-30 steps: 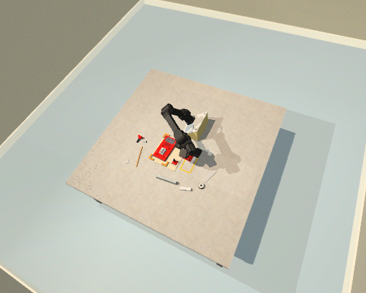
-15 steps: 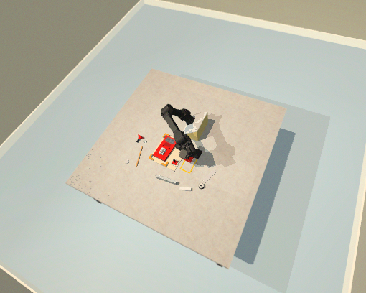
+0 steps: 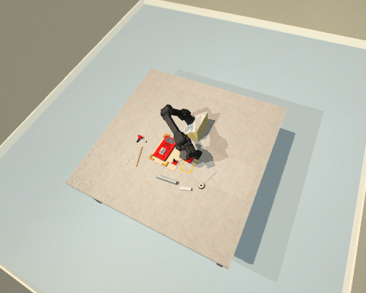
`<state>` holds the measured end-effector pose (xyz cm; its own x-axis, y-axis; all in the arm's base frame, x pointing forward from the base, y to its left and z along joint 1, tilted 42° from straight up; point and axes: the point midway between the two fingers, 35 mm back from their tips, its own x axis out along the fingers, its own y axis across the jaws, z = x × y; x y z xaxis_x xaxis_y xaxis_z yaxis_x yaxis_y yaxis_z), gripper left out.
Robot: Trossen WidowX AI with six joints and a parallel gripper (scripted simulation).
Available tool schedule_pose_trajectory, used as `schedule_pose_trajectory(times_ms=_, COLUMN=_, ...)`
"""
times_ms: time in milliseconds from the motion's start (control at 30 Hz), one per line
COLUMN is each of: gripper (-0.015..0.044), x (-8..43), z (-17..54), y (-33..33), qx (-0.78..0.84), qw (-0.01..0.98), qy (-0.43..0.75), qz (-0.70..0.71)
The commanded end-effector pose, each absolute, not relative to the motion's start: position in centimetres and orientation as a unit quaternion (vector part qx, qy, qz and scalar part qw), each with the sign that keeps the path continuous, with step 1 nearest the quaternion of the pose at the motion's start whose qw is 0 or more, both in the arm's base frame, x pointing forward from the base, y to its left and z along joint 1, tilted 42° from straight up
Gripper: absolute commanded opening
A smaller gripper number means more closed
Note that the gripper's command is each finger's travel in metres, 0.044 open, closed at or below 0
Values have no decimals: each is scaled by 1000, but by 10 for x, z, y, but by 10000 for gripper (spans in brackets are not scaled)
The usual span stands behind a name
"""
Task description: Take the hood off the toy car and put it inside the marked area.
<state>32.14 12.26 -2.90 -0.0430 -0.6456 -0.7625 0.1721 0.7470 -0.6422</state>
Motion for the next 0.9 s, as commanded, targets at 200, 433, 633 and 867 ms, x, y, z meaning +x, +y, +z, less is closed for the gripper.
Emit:
schedule_pose_trajectory(times_ms=200, gripper=0, x=320, z=-36, y=116, qx=-187, qw=666, qy=654, qz=-306)
schedule_pose_trajectory(times_ms=433, gripper=0, x=320, z=-39, y=113, qx=-187, qw=666, qy=654, qz=-306)
schedule_pose_trajectory(times_ms=633, gripper=0, x=319, z=-43, y=110, qx=-187, qw=666, qy=654, qz=-306)
schedule_pose_trajectory(times_ms=867, gripper=0, x=319, z=-46, y=107, qx=-187, qw=666, qy=654, qz=-306)
